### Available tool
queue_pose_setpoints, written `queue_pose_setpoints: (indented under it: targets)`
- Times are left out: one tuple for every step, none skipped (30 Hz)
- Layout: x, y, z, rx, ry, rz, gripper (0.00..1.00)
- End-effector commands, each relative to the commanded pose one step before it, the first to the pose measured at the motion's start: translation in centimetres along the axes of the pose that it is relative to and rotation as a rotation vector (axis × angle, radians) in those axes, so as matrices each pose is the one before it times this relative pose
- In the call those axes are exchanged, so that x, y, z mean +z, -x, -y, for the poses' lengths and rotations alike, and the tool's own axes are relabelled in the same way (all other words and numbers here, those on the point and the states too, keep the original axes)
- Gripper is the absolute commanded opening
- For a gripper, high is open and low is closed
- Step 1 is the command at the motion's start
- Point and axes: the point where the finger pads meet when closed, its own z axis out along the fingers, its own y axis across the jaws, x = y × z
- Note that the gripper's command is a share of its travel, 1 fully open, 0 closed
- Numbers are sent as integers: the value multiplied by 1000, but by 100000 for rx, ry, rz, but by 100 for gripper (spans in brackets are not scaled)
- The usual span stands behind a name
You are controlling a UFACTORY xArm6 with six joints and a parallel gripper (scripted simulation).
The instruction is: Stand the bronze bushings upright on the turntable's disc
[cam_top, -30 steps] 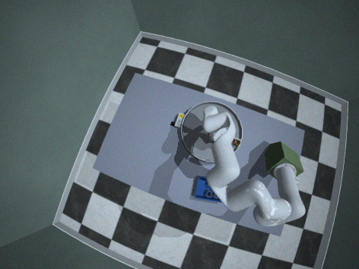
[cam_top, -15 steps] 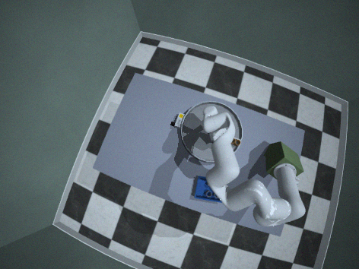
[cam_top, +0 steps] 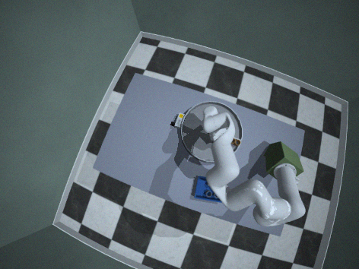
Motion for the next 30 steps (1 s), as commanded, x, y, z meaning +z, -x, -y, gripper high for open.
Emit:
queue_pose_setpoints:
  targets:
    - [-146, -15, 27, -91, 21, -292, 0]
    - [0, 0, 0, 0, 0, 0, 17]
    - [0, 0, 0, 0, 0, 0, 17]
    - [0, 0, 0, 0, 0, 0, 17]
    - [0, 0, 0, 0, 0, 0, 17]
    - [0, 0, 0, 0, 0, 0, 17]
    - [0, 0, 0, 0, 0, 0, 17]
    - [0, 0, 0, 0, 0, 0, 17]
    - [0, 0, 0, 0, 0, 0, 17]
    - [0, 0, 0, 0, 0, 0, 17]
    - [0, 0, 0, 0, 0, 0, 17]
    - [0, 0, 0, 0, 0, 0, 17]
    - [0, 0, 0, 0, 0, 0, 17]
    - [0, 0, 0, 0, 0, 0, 17]
    - [0, 0, 0, 0, 0, 0, 17]
    - [0, 0, 0, 0, 0, 0, 17]
    - [0, 0, 0, 0, 0, 0, 17]
    - [0, 0, 0, 0, 0, 0, 17]
    - [0, 0, 0, 0, 0, 0, 17]
    - [0, 0, 0, 0, 0, 0, 17]
    - [0, 0, 0, 0, 0, 0, 17]
    - [0, 0, 0, 0, 0, 0, 17]
    - [0, 0, 0, 0, 0, 0, 17]
    - [0, 0, 0, 0, 0, 0, 17]
    - [0, 0, 0, 0, 0, 0, 17]
    - [0, 0, 0, 0, 0, 0, 17]
    - [0, 0, 0, 0, 0, 0, 17]
    - [0, 0, 0, 0, 0, 0, 17]
    - [0, 0, 0, 0, 0, 0, 17]
    - [0, 0, 0, 0, 0, 0, 17]
